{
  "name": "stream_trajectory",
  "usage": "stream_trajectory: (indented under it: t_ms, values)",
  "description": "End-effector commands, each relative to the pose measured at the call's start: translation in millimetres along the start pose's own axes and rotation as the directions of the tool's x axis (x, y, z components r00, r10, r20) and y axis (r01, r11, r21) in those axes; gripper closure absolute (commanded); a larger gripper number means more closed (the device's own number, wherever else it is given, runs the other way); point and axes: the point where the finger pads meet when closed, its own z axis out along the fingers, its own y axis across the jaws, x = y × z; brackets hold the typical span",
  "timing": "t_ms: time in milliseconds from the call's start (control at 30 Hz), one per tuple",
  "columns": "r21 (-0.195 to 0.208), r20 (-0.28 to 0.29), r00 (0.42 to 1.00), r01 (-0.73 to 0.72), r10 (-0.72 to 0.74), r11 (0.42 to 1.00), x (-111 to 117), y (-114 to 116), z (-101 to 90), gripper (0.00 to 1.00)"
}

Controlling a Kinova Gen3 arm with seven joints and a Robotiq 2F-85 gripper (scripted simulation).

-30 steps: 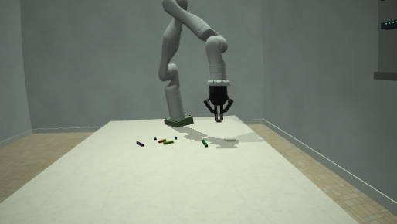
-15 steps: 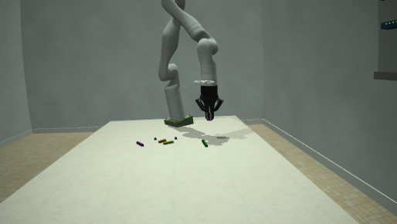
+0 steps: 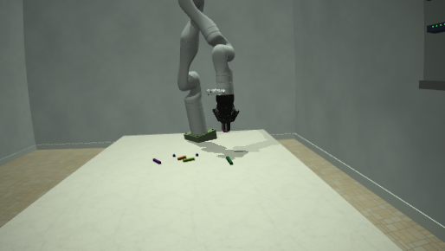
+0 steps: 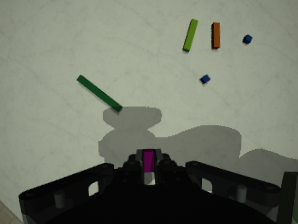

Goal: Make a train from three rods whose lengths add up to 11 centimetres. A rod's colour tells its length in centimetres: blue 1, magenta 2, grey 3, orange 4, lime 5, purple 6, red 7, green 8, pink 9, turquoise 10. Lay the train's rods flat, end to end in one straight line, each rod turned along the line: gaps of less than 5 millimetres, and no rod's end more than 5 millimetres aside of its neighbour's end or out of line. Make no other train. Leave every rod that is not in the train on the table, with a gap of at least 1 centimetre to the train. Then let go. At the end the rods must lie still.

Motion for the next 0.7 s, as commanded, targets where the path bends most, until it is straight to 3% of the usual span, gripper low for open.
stream_trajectory:
  t_ms: [0,667]
  values:
    - [0.006,-0.001,1.0,-0.001,0.001,1.0,-0.7,-0.2,-2.0,0.95]
    - [0.006,-0.002,1.0,-0.001,0.001,1.0,-0.8,-0.1,5.2,0.95]
